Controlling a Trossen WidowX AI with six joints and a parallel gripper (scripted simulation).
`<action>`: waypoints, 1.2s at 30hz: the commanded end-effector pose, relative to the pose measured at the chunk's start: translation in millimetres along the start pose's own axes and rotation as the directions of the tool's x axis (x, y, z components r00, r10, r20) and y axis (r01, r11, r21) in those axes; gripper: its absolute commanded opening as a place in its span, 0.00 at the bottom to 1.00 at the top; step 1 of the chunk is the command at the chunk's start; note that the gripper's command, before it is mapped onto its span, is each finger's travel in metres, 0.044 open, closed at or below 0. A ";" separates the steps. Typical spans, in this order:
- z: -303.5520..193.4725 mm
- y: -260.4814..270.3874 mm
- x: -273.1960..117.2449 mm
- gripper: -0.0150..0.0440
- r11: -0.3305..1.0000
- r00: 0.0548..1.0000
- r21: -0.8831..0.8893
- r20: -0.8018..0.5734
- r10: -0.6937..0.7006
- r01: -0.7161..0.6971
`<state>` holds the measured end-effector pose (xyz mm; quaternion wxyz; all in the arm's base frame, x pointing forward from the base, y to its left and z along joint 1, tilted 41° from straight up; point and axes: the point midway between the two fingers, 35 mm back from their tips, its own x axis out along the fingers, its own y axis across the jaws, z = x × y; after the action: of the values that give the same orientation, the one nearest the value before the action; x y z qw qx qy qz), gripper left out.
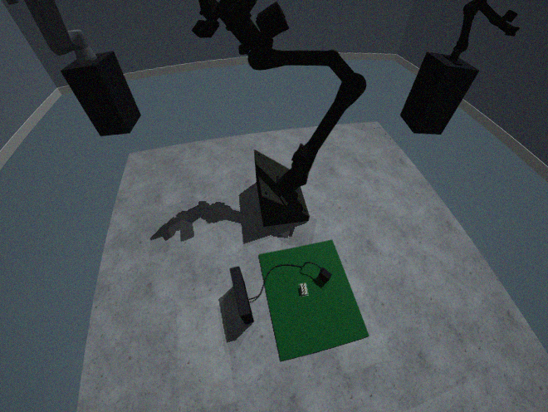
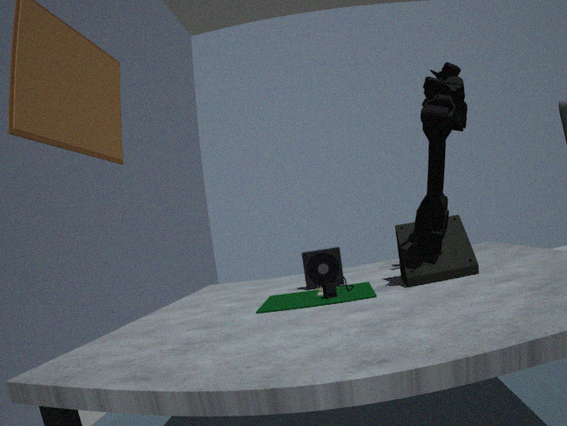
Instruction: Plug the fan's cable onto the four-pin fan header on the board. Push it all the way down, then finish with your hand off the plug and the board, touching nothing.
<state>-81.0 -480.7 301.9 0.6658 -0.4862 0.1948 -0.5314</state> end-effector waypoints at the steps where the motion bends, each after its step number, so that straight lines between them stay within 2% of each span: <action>1: 0.0 0.0 0.0 0.56 1.000 1.000 0.000 0.000 0.000 0.000; 5: 3.6 11.1 5.3 0.74 0.997 1.000 0.071 0.001 0.032 -0.032; 11: 31.5 73.6 31.1 1.00 0.876 0.977 0.438 0.029 0.213 -0.204; 13: 51.0 99.4 42.0 1.00 0.786 0.956 0.557 0.058 0.287 -0.269; 17: 77.7 131.4 51.9 1.00 0.653 0.921 0.678 0.098 0.376 -0.338; 23: 130.7 194.3 56.5 1.00 0.298 0.814 0.874 0.169 0.555 -0.384; 26: 168.2 233.6 49.4 1.00 0.075 0.719 0.934 0.215 0.661 -0.349; 30: 219.4 281.2 28.0 1.00 -0.174 0.562 0.960 0.269 0.782 -0.218; 33: 257.0 311.8 3.8 1.00 -0.303 0.424 0.951 0.300 0.855 -0.062; 36: 293.8 337.3 -26.9 1.00 -0.365 0.271 0.921 0.319 0.908 0.139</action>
<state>285.8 -376.1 149.2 0.8384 0.4599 0.1632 -0.2429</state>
